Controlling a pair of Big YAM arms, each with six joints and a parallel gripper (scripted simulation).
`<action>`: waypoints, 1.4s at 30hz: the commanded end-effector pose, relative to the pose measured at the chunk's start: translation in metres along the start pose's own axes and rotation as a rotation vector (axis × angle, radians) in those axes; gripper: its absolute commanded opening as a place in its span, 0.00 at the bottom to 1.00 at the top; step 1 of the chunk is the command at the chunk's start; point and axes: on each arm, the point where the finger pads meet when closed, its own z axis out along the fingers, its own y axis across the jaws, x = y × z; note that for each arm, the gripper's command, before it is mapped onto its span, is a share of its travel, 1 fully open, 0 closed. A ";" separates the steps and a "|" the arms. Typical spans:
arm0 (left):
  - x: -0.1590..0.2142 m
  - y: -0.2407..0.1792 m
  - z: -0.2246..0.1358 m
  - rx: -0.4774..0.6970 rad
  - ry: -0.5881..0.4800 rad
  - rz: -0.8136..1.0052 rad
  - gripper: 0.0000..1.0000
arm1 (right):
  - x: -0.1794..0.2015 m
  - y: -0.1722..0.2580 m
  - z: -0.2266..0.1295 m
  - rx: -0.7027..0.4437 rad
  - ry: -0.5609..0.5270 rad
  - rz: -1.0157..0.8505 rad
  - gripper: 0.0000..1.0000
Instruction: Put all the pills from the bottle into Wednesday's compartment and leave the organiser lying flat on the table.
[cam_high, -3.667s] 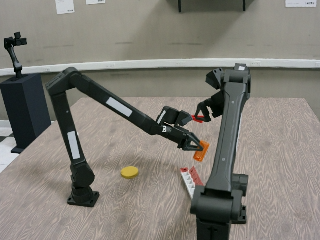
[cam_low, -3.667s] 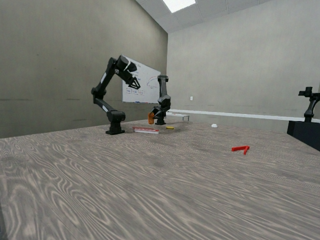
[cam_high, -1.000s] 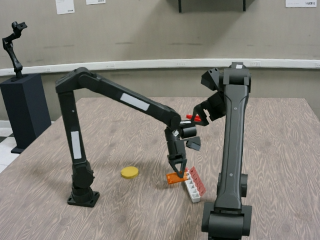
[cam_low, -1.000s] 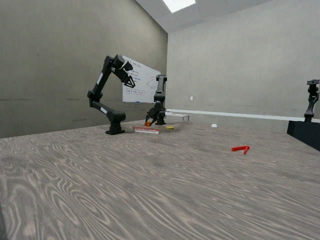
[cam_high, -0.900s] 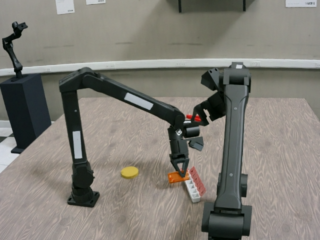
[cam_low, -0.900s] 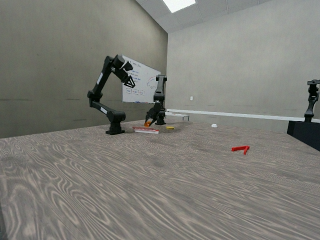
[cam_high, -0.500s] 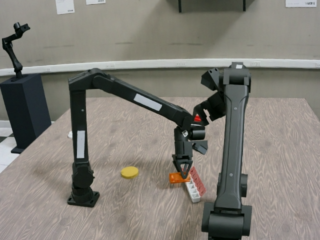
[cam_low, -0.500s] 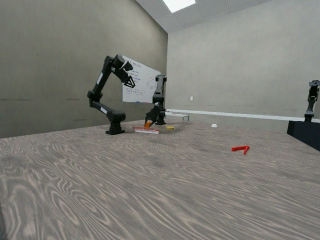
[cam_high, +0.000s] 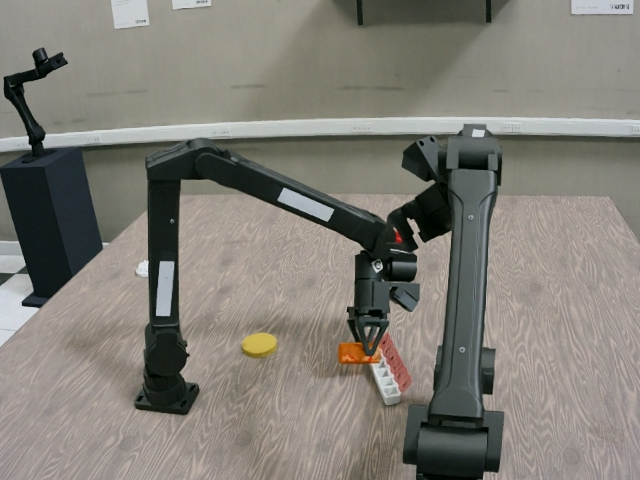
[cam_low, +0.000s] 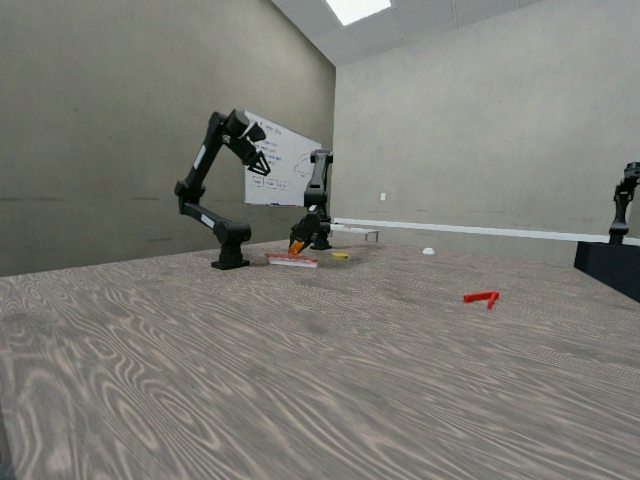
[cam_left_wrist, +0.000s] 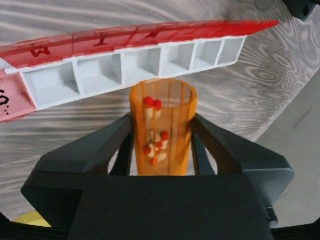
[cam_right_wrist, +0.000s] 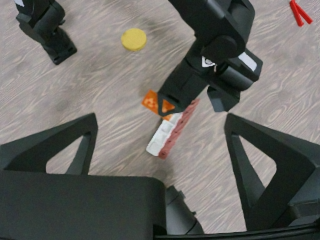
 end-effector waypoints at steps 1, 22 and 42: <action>-0.016 -0.016 -0.020 -0.012 -0.036 0.028 0.36 | -0.018 0.006 -0.018 0.014 -0.025 -0.026 1.00; -0.015 -0.014 -0.015 -0.005 0.066 -0.042 0.36 | -0.018 0.006 -0.018 0.014 -0.025 -0.026 1.00; -0.016 -0.011 -0.009 -0.005 0.129 -0.077 0.36 | -0.018 0.006 -0.018 0.014 -0.025 -0.026 1.00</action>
